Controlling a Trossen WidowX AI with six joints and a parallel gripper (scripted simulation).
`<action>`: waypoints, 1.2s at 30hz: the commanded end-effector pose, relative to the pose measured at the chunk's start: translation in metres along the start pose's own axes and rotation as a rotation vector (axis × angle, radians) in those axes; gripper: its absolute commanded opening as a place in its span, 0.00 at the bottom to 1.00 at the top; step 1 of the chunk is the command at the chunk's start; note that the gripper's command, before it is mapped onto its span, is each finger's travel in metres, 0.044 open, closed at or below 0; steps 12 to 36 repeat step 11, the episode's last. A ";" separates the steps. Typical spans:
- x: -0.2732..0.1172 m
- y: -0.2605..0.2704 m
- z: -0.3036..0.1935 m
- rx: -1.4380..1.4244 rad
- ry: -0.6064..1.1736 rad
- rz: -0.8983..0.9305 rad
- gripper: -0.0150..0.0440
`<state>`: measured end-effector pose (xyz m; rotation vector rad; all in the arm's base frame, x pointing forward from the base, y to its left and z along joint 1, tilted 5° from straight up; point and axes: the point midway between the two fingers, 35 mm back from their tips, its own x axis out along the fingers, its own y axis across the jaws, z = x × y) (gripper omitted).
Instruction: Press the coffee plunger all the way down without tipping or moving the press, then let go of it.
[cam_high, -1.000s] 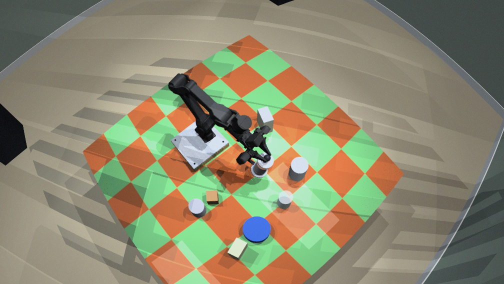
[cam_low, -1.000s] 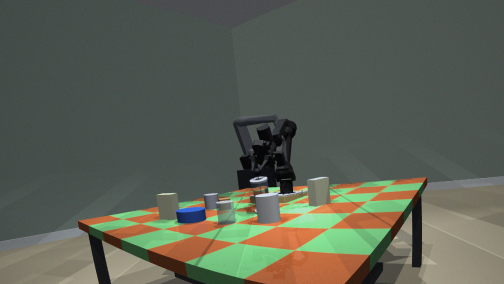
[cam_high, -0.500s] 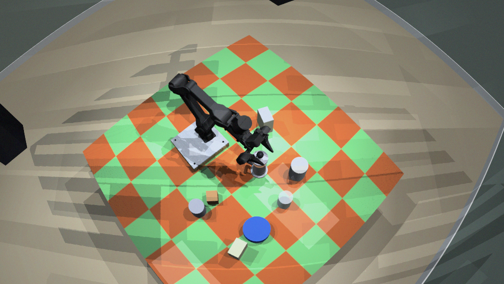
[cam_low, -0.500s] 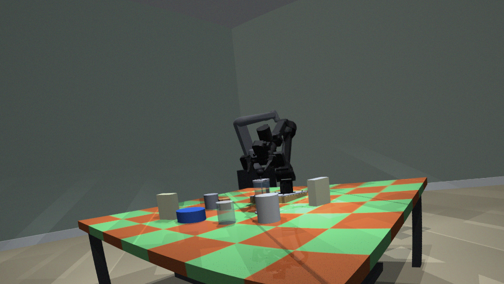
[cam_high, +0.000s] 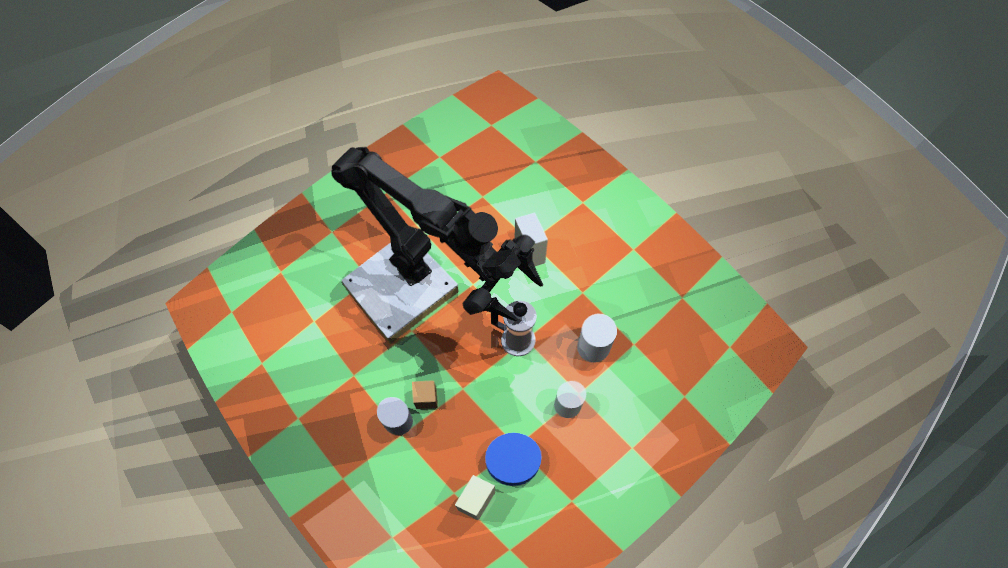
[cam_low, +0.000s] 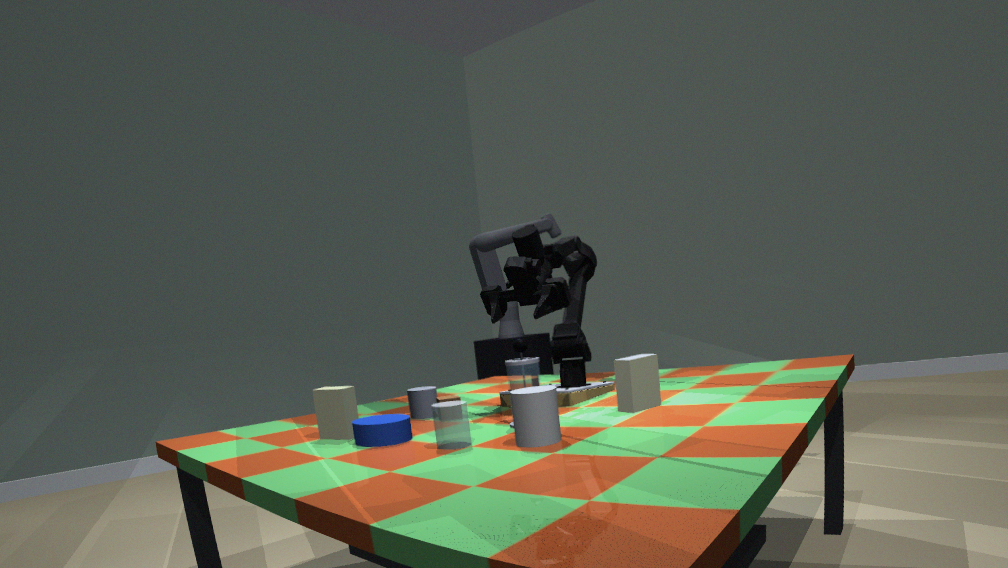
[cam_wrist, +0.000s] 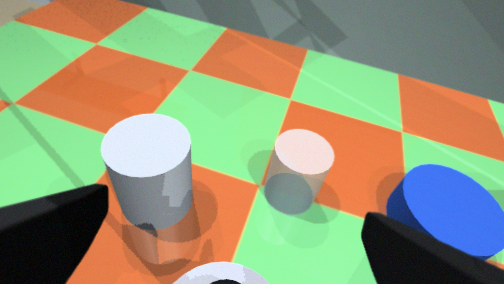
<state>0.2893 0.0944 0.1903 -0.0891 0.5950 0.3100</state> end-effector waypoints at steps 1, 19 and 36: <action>-0.026 0.000 0.017 0.001 -0.017 0.003 1.00; -0.023 -0.001 0.015 0.002 -0.017 0.001 1.00; -0.023 -0.001 0.015 0.002 -0.017 0.001 1.00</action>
